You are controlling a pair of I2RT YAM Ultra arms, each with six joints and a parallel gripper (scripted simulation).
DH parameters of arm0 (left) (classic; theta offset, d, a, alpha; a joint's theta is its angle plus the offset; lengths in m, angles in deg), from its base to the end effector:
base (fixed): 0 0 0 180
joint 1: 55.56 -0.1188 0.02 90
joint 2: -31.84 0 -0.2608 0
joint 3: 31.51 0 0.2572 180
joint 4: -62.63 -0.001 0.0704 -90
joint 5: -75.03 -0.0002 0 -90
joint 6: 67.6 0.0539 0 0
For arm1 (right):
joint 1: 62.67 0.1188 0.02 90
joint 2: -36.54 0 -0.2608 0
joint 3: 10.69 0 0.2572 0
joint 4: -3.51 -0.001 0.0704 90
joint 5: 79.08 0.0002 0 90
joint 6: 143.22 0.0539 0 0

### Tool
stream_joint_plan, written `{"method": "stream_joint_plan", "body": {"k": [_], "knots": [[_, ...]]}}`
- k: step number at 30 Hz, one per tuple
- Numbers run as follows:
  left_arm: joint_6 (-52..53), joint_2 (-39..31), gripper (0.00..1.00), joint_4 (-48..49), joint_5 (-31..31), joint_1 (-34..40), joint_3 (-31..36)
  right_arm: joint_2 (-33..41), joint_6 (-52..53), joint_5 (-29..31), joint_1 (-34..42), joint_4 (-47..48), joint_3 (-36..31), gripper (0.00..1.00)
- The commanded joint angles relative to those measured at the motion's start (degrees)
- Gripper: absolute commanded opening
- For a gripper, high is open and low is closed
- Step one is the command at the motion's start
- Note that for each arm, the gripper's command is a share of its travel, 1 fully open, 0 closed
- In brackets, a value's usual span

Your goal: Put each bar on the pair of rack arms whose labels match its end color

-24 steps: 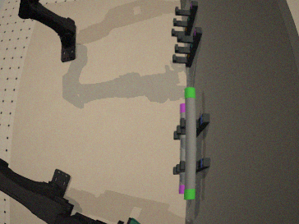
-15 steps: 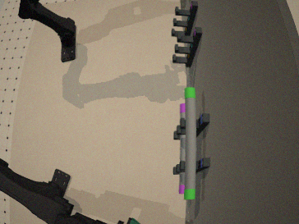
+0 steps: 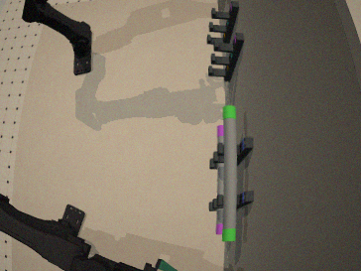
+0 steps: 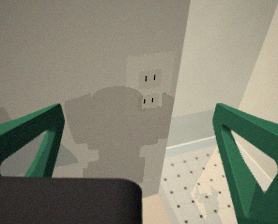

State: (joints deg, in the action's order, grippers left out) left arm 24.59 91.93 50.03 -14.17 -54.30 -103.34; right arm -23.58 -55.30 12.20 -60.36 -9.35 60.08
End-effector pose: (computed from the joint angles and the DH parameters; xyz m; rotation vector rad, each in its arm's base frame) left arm 0.2660 -0.0041 0.3951 0.0368 1.5854 0.0237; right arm 0.2668 0.0106 0.3875 -0.0444 1.6088 -0.0149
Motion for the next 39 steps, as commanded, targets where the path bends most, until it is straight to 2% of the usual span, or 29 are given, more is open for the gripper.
{"method": "stream_joint_plan", "body": {"k": [1,39], "knots": [[3.2,-1.0,1.0,1.4,1.4,1.5,1.8,1.9,-3.2,2.1,2.1,1.9,-1.6,1.0],[28.6,-3.0,1.0,13.2,10.7,13.3,14.2,5.5,-29.3,17.1,22.4,15.5,-15.9,1.0]]}}
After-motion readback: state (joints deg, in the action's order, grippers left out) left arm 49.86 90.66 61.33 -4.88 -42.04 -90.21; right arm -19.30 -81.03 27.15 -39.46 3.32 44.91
